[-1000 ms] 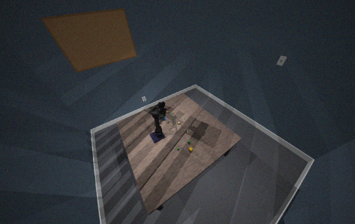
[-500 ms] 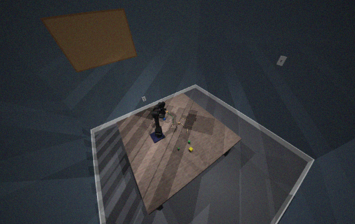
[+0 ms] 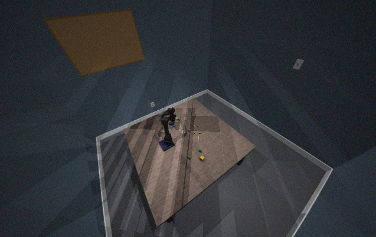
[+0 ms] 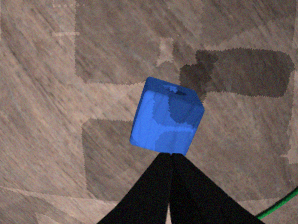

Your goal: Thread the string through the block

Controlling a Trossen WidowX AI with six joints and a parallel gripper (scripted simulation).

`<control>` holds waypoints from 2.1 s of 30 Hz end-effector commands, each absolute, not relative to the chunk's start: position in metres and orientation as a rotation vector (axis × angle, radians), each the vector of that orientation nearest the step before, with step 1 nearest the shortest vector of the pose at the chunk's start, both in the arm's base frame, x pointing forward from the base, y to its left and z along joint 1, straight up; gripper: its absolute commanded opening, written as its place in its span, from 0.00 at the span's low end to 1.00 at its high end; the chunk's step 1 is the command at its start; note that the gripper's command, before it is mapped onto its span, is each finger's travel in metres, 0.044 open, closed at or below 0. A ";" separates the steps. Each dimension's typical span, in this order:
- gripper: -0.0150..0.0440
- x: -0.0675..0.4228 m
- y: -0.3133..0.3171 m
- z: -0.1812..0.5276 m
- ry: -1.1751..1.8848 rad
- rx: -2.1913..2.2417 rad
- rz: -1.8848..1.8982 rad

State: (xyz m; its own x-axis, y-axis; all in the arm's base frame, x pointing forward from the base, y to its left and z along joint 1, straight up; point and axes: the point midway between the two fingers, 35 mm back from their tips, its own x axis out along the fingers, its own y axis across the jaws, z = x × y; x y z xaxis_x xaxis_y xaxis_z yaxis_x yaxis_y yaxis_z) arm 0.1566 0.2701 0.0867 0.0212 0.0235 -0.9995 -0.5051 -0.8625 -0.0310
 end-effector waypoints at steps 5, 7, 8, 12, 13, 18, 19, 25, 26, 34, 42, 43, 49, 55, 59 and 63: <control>0.25 0.157 0.270 0.087 0.491 -1.927 1.898; 0.34 0.157 0.270 0.087 0.491 -1.927 1.898; 0.39 0.157 0.270 0.087 0.491 -1.927 1.898; 0.57 0.157 0.270 0.087 0.491 -1.927 1.898; 0.61 0.157 0.270 0.087 0.491 -1.927 1.898; 0.57 0.157 0.270 0.087 0.491 -1.927 1.898; 0.53 0.157 0.270 0.087 0.491 -1.927 1.898; 0.26 0.157 0.270 0.087 0.491 -1.927 1.898; 0.25 0.157 0.270 0.087 0.491 -1.927 1.898; 0.25 0.157 0.270 0.087 0.491 -1.927 1.898; 0.34 0.159 0.268 0.087 0.554 -1.879 1.853; 0.39 0.161 0.266 0.087 0.630 -1.819 1.795; 0.65 0.179 0.247 0.087 1.077 -1.349 1.342; 0.92 0.195 0.228 0.087 1.367 -0.841 0.849; 1.00 0.203 0.216 0.087 1.464 -0.563 0.578; 1.00 0.209 0.208 0.087 1.508 -0.376 0.395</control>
